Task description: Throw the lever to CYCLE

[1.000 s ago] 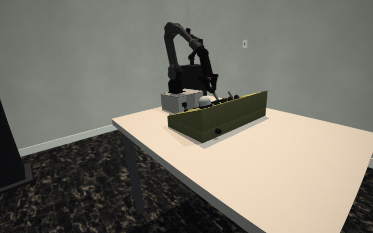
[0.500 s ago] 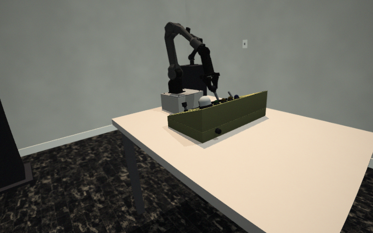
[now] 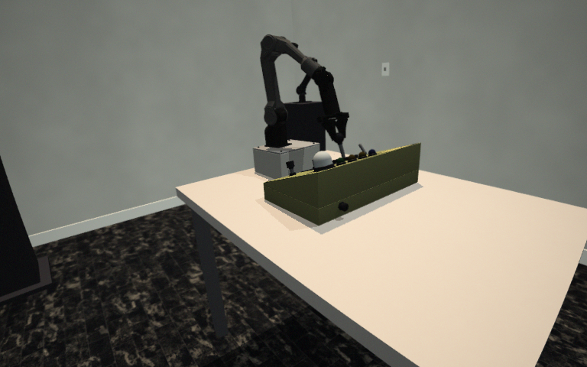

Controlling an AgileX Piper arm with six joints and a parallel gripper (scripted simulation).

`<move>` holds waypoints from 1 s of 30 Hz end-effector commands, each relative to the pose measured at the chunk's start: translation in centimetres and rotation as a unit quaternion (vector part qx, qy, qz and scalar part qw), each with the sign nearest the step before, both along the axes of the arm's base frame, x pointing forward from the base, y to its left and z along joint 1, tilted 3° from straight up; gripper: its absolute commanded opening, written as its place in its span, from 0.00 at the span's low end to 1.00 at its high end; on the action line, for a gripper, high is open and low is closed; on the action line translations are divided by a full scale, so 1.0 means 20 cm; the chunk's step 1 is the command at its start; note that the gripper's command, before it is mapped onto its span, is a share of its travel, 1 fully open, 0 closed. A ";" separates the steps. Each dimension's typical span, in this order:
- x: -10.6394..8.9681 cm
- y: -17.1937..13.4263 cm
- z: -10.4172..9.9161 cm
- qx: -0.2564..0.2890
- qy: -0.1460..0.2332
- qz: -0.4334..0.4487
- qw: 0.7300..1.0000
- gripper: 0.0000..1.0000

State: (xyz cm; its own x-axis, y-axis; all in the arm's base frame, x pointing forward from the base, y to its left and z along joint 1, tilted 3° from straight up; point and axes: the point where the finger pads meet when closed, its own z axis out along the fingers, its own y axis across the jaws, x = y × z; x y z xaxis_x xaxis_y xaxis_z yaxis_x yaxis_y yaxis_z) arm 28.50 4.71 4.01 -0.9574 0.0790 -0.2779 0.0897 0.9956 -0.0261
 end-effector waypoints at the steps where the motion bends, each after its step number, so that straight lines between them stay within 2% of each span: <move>1: 0.02 0.00 0.01 0.000 -0.002 0.000 1.000 0.00; 30: 0.17 -0.01 0.02 0.000 -0.002 0.000 1.000 0.00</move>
State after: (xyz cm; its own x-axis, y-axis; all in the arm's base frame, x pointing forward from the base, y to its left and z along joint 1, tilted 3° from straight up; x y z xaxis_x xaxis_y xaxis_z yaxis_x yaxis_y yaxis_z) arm 31.89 4.41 4.34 -0.9557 0.0789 -0.2836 0.0896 0.9957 -0.0251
